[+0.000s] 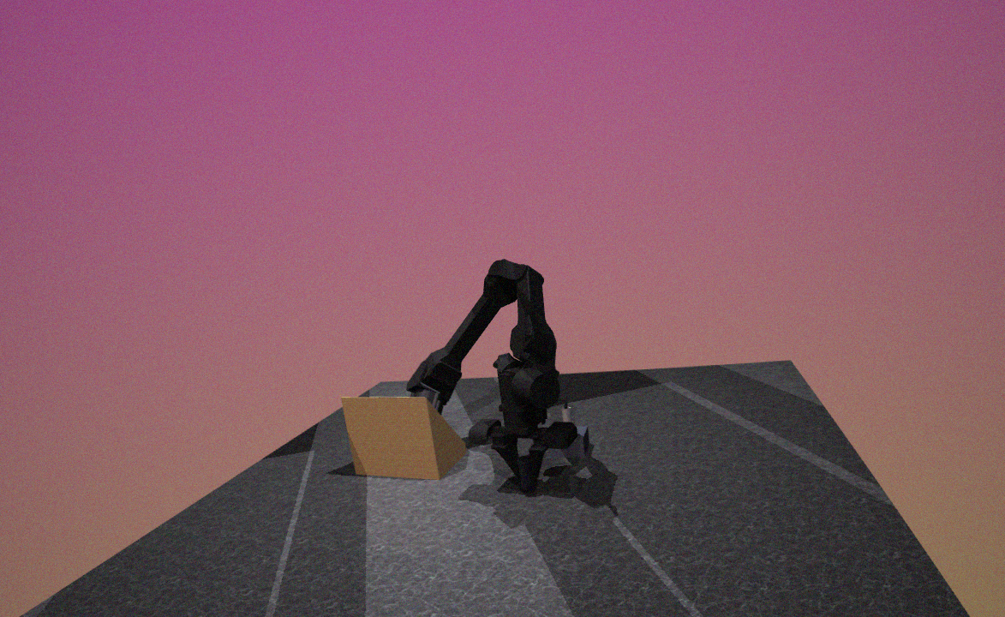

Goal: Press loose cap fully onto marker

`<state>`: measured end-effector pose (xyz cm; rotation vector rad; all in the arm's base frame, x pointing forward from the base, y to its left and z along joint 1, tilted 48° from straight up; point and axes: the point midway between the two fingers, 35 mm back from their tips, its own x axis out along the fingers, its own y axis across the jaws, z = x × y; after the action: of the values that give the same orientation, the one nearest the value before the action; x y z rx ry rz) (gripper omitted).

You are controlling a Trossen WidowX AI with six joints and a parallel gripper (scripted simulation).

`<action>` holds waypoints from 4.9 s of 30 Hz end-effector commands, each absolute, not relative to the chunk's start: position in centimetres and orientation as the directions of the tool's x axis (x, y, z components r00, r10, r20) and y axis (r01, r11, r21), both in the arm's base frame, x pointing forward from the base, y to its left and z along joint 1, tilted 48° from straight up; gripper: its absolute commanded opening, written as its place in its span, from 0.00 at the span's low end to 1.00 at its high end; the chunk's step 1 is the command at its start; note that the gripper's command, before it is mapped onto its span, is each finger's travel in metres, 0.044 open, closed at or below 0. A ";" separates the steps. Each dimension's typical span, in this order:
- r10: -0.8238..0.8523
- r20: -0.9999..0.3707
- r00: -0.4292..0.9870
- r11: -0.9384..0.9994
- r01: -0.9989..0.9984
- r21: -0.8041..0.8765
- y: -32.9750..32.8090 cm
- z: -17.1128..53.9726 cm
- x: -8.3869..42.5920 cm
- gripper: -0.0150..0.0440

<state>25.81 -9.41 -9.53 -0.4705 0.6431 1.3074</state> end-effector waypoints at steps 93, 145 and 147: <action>0.729 -0.672 0.130 0.205 -0.978 0.033 -1.5 9.8 29.5 0.25; 0.732 -0.669 0.130 0.204 -0.978 0.033 0.5 8.1 29.7 0.25; 0.732 -0.669 0.130 0.204 -0.978 0.033 0.5 8.1 29.7 0.25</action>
<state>29.78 0.37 8.19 -0.4792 0.6364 1.3084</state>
